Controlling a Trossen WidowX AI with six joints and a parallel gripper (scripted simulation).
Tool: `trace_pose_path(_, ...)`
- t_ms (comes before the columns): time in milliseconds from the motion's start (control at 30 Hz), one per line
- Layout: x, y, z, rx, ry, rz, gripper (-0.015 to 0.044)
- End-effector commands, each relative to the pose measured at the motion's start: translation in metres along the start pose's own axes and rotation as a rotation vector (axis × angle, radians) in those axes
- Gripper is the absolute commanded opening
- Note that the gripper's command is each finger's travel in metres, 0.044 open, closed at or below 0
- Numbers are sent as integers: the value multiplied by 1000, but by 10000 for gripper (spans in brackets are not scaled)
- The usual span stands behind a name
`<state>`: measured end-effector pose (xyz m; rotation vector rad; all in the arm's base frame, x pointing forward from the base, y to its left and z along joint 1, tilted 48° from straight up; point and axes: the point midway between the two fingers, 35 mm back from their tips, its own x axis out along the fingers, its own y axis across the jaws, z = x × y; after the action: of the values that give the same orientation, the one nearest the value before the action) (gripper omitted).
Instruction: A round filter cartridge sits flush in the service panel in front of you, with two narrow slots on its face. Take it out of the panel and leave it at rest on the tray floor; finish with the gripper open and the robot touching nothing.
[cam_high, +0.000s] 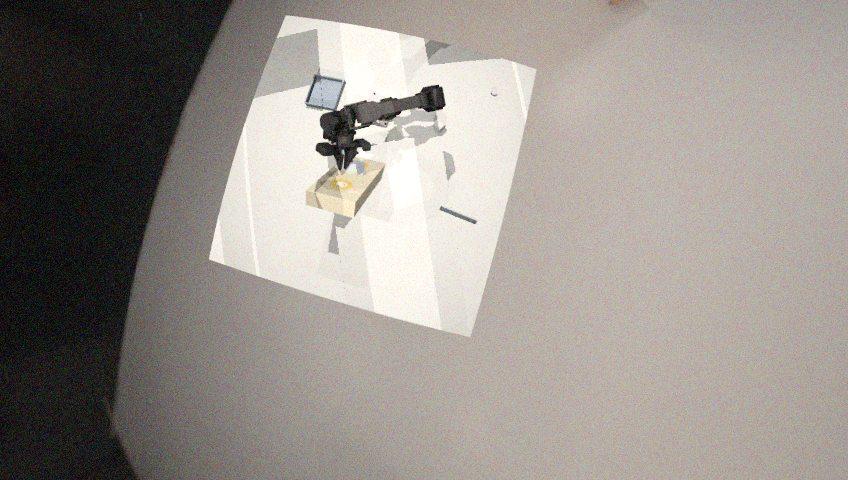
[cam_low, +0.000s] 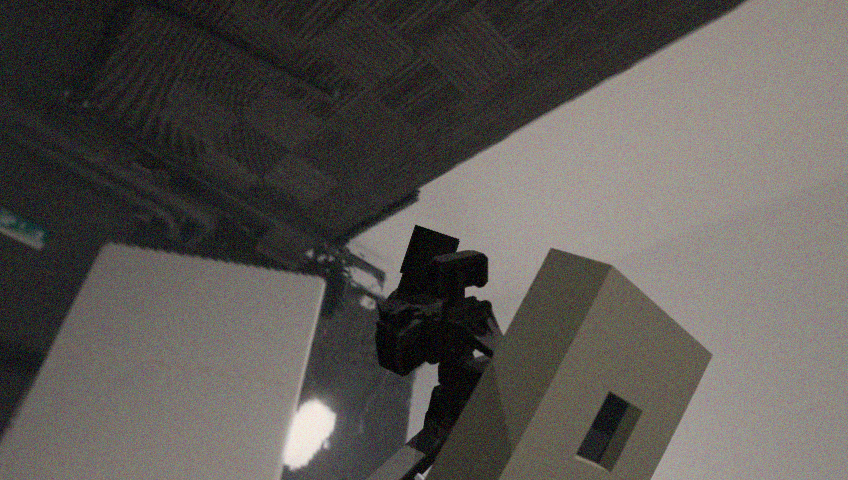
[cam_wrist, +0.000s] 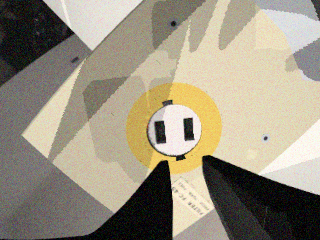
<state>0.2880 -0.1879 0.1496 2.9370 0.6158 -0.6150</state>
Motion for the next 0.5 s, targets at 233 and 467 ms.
trace_pose_path(233, 16, 1, 1, 5, -4, -2, 88)
trace_pose_path(467, 28, 1, 1, 4, -4, -2, 88)
